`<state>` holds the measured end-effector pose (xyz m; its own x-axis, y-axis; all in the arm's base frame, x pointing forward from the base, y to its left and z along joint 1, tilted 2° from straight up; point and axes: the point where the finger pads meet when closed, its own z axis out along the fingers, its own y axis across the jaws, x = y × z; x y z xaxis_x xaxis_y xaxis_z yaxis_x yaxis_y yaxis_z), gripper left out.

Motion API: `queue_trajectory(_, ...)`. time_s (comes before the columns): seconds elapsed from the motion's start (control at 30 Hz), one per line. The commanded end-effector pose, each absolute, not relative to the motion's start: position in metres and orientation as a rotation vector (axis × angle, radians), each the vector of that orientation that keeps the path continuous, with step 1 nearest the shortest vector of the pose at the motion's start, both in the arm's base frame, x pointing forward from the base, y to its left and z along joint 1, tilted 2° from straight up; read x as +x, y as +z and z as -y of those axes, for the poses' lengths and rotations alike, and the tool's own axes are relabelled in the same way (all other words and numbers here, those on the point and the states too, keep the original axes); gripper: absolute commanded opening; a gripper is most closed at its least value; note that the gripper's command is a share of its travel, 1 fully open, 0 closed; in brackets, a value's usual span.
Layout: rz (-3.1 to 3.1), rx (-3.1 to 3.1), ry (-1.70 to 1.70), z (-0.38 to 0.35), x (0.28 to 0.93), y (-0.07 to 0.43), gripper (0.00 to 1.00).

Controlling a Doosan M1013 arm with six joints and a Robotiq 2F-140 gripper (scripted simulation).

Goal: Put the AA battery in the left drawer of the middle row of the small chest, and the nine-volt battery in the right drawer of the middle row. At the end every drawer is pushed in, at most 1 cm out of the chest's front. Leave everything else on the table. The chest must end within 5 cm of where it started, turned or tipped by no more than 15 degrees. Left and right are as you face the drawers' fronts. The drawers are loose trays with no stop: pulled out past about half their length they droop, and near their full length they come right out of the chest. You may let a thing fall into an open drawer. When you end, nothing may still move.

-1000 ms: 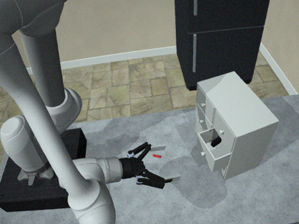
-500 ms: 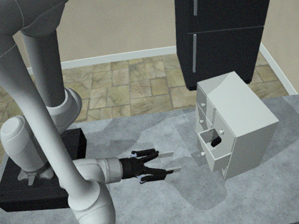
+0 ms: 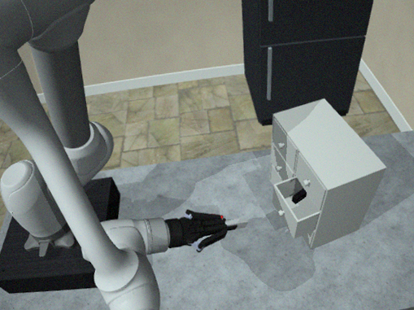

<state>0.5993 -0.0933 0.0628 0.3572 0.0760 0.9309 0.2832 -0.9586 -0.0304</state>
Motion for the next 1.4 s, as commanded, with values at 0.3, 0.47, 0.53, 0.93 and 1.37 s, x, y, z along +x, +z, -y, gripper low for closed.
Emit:
queue_trajectory(0.3, 0.326, -2.429, -1.651, 0.089, 0.614, 0.058, 0.0)
queue_trajectory(0.47, 0.326, -2.429, -1.651, 0.085, 0.625, 0.054, 0.0)
queue_trajectory(0.53, 0.326, -2.429, -1.651, 0.084, 0.628, 0.053, 0.0)
queue_trajectory(0.93, 0.326, -2.429, -1.651, 0.075, 0.658, 0.042, 0.0)
queue_trajectory(1.37, 0.326, -2.429, -1.651, 0.074, 0.661, 0.041, 0.0)
